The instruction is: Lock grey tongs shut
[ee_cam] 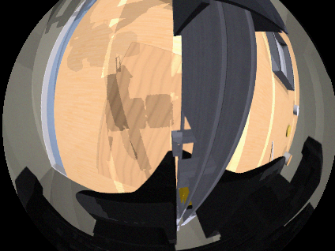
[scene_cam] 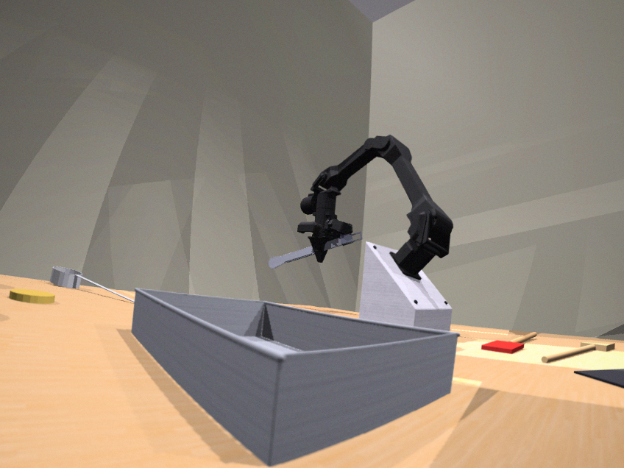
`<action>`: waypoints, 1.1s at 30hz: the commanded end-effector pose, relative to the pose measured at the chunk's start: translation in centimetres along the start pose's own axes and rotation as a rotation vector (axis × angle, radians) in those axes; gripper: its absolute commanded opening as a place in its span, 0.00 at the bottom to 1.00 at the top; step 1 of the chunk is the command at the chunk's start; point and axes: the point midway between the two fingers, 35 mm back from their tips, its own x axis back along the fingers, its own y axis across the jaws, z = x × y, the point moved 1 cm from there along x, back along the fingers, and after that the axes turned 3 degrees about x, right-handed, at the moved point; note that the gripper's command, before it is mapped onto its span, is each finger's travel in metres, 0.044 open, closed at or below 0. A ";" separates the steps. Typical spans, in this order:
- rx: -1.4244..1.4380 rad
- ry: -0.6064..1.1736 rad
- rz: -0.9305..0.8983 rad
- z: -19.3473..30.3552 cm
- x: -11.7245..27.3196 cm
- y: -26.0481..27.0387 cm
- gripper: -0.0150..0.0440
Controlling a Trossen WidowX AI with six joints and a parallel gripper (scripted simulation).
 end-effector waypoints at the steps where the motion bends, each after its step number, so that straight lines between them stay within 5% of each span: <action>1: -0.161 -0.005 -0.005 -0.6 -0.2 0.9 0.00; 15: -0.188 0.011 -0.003 -0.6 -0.5 1.1 0.00; 33: -0.202 0.299 0.019 0.8 -3.1 1.8 0.00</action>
